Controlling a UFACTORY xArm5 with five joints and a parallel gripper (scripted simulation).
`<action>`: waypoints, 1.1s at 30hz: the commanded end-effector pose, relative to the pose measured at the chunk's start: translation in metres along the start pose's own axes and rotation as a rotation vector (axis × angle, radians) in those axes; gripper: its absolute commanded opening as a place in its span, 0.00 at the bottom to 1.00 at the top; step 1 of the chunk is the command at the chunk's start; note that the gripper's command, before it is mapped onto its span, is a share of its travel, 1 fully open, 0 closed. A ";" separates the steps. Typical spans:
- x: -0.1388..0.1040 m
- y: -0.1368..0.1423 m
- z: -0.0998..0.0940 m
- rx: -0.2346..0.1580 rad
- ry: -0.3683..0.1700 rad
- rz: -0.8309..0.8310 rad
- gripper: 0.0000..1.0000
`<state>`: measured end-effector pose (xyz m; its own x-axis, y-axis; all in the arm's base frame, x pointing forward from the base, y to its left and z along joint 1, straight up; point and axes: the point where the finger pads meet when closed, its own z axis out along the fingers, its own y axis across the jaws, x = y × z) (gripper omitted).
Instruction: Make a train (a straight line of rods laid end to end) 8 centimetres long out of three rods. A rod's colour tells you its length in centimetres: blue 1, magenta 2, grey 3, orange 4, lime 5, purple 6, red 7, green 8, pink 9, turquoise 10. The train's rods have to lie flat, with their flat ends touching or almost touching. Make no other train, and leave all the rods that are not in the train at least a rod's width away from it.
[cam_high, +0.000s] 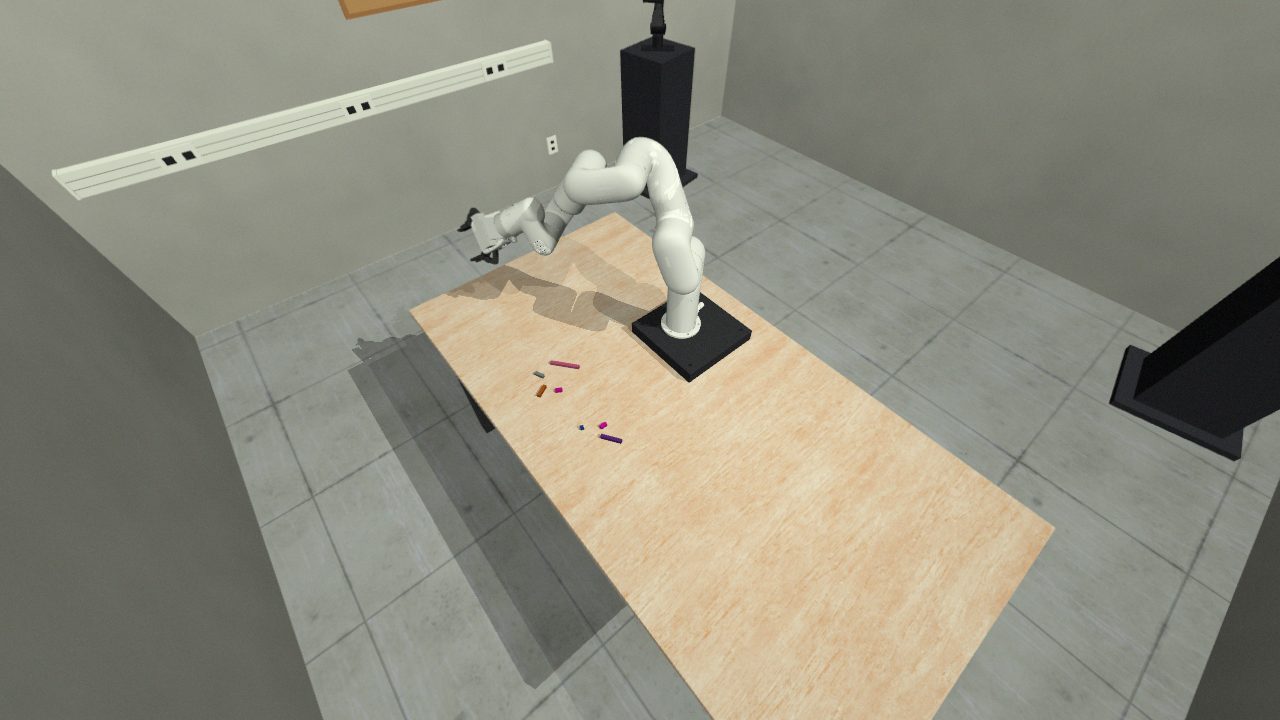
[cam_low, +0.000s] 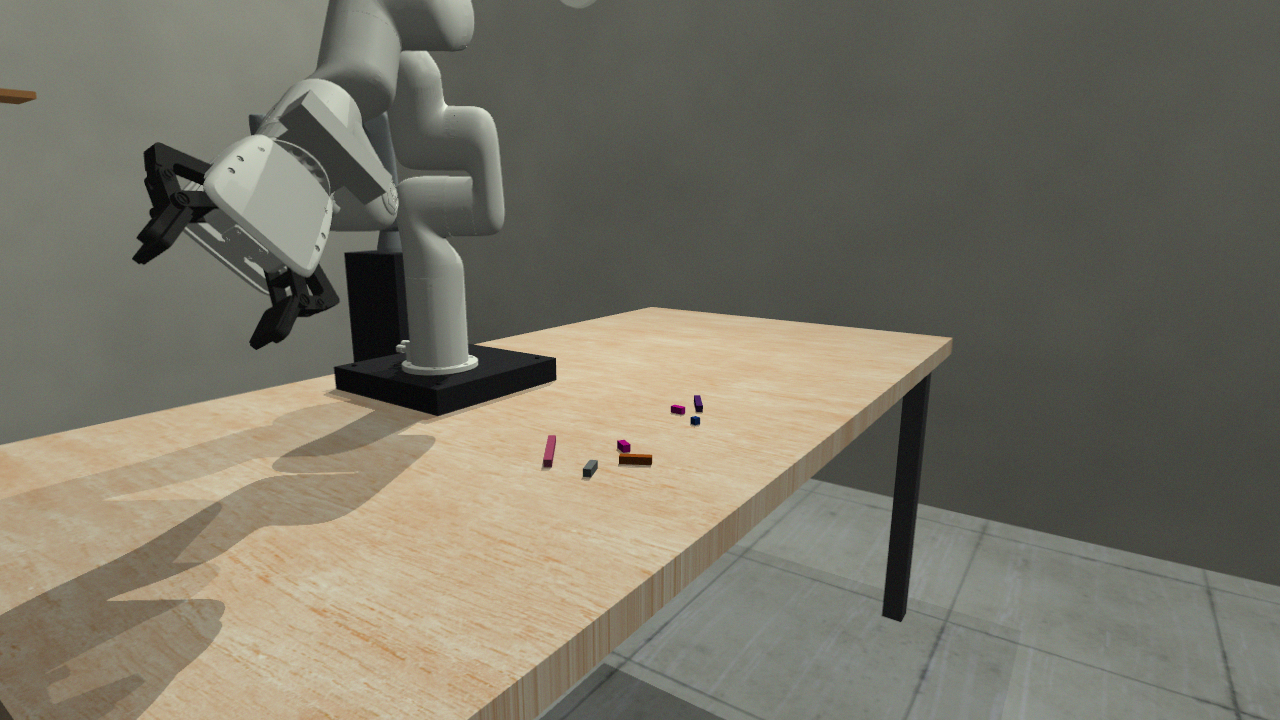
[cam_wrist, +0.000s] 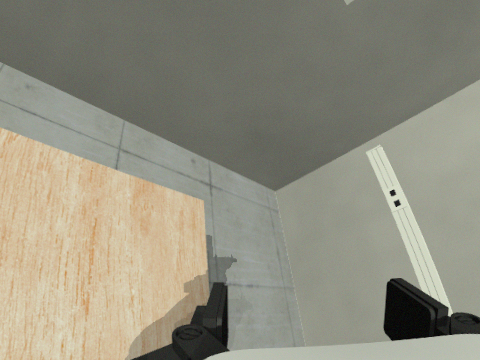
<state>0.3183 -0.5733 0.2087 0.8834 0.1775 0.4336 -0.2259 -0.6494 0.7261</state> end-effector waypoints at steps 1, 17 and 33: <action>0.001 0.002 -0.001 -0.004 0.002 0.000 1.00; 0.001 0.002 -0.001 -0.004 0.002 0.000 1.00; 0.035 -0.095 -0.016 0.226 -0.057 0.240 1.00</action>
<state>0.3519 -0.5179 0.1737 0.8528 0.0364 0.5210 -0.3026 -0.7786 0.5498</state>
